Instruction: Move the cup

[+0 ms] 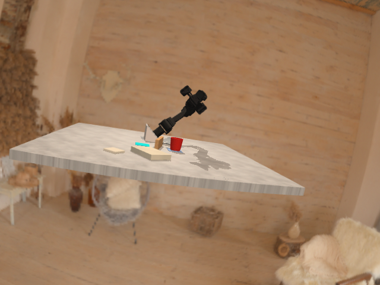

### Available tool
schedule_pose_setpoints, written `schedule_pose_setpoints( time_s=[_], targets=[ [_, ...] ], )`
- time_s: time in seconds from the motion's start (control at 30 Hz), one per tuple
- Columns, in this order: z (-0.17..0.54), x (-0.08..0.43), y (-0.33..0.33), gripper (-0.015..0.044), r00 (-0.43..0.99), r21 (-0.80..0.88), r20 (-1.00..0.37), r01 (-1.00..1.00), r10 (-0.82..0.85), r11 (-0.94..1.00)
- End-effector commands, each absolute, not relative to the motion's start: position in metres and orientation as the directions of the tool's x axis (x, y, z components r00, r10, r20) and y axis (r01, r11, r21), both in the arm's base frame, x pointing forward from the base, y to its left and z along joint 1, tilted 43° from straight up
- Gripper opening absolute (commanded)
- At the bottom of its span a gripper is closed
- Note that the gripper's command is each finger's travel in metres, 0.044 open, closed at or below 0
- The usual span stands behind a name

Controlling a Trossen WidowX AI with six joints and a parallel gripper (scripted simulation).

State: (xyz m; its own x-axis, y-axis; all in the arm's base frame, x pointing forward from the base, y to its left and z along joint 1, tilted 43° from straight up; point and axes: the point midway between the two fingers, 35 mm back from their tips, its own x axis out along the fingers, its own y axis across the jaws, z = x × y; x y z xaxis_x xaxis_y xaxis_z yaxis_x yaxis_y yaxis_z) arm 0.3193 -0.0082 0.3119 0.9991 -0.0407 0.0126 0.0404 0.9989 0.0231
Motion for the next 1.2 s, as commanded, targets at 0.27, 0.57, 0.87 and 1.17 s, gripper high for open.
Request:
schedule_pose_setpoints(
  time_s=[0.27,0.57,0.87,1.17],
  targets=[
    [0.173,0.331,0.018,0.0164,0.679,0.38,-0.697,0.077,0.231,0.922],
    [0.12,0.273,0.049,0.0148,0.03,0.461,-0.821,0.623,0.57,0.632],
    [0.126,0.251,0.058,0.0148,-0.14,0.329,-0.738,0.78,0.66,0.532],
    [0.126,0.249,0.057,0.0148,-0.14,0.329,-0.738,0.78,0.66,0.532]
  ],
)
